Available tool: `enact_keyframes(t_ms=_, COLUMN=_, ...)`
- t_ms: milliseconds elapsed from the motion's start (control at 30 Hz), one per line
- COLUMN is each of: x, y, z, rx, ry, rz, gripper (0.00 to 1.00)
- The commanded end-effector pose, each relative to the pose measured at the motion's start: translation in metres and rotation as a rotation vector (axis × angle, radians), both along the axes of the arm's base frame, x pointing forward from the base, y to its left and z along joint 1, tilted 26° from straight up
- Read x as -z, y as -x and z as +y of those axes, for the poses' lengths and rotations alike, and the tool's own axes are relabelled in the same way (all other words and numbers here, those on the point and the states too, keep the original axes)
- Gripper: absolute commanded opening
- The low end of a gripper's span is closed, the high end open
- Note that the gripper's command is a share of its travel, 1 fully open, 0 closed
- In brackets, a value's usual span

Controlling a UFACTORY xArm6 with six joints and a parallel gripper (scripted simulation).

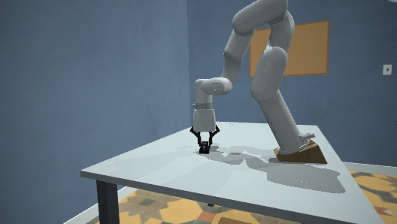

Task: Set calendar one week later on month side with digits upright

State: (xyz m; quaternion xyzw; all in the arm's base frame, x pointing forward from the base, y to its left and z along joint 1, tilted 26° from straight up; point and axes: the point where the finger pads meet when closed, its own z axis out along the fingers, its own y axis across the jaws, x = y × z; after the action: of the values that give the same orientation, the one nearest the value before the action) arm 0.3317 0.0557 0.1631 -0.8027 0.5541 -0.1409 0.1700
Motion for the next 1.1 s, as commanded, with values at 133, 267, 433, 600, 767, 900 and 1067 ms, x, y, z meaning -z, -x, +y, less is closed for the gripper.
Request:
enact_keyframes(t_ms=133, x=-0.001, y=-0.001, z=0.0, rx=0.0, ry=0.0, rz=-0.003, gripper=0.47)
enact_keyframes(t_ms=267, x=-0.001, y=-0.001, z=0.0, rx=0.0, ry=0.0, rz=-0.003, gripper=0.47)
enact_keyframes(t_ms=433, x=-0.002, y=-0.001, z=0.0, rx=0.0, ry=0.0, rz=-0.003, gripper=0.47)
enact_keyframes(t_ms=600, x=-0.01, y=0.003, z=-0.001, rx=0.0, ry=0.0, rz=-0.003, gripper=0.47)
enact_keyframes(t_ms=767, x=-0.03, y=0.012, z=-0.004, rx=0.0, ry=0.0, rz=-0.003, gripper=0.47)
enact_keyframes(t_ms=900, x=-0.039, y=0.017, z=-0.005, rx=0.0, ry=0.0, rz=-0.003, gripper=0.47)
enact_keyframes(t_ms=1067, x=-0.063, y=0.028, z=-0.008, rx=0.0, ry=0.0, rz=-0.003, gripper=0.47)
